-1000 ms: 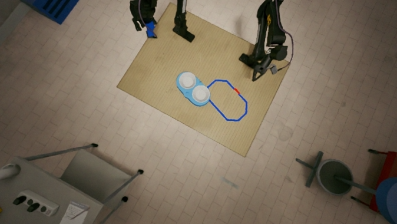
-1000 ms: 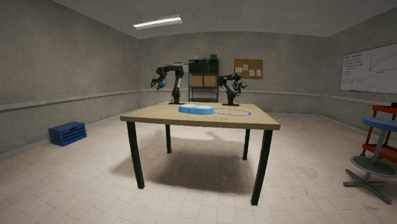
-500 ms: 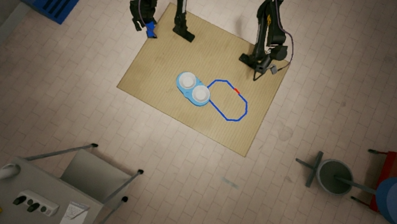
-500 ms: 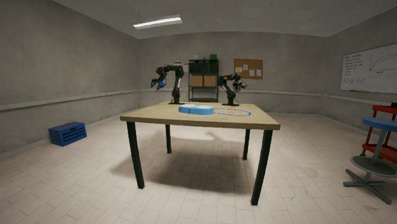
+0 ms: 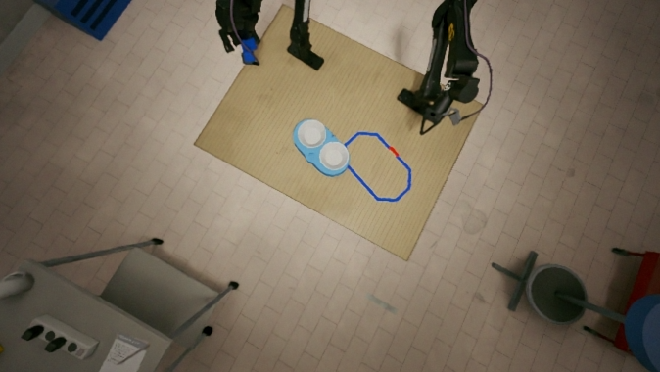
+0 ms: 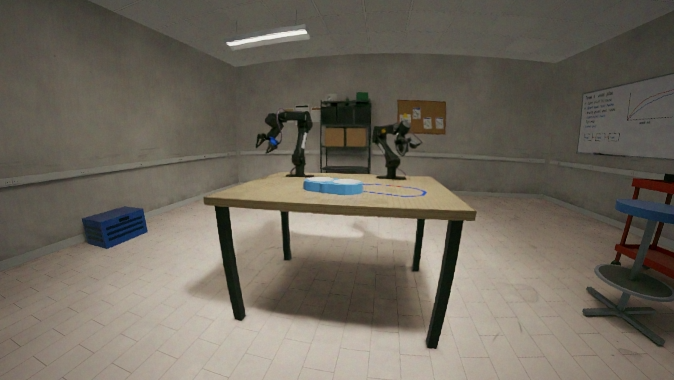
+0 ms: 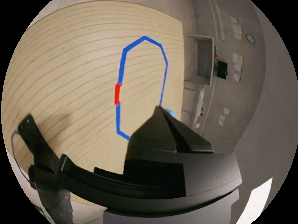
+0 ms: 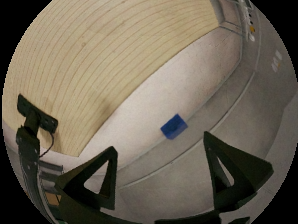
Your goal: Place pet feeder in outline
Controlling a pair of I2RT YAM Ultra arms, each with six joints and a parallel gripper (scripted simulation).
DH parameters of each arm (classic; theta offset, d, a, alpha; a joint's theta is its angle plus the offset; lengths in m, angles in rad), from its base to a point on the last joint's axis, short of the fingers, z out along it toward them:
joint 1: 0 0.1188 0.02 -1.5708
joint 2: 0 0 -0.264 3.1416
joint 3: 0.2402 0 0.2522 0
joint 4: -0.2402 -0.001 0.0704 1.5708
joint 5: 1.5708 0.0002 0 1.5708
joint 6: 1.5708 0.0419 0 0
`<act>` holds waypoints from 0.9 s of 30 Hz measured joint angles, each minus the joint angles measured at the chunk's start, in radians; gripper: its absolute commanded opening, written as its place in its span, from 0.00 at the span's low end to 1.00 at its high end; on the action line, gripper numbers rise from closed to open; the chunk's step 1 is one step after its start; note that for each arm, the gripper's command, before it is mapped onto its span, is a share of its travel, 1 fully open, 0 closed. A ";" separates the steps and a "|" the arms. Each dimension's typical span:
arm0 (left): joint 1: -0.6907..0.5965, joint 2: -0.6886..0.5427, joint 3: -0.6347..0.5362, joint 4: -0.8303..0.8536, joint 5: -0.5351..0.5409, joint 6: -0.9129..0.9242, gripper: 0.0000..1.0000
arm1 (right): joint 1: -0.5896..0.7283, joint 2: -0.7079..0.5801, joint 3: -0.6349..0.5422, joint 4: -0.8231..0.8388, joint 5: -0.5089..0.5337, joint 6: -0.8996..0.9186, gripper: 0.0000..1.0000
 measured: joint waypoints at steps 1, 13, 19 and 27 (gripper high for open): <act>-0.013 0.021 0.020 -0.005 -0.005 0.012 0.00 | 0.002 -0.002 -0.002 0.010 -0.008 0.020 1.00; -0.228 0.385 0.355 -0.098 -0.086 0.228 0.00 | 0.050 -0.015 -0.002 0.175 -0.119 0.349 1.00; -0.369 0.630 0.574 -0.147 -0.134 0.349 0.00 | 0.085 -0.016 0.049 0.230 -0.173 0.520 1.00; -0.510 0.882 0.789 -0.216 -0.187 0.484 0.00 | 0.114 -0.032 0.053 0.340 -0.242 0.738 1.00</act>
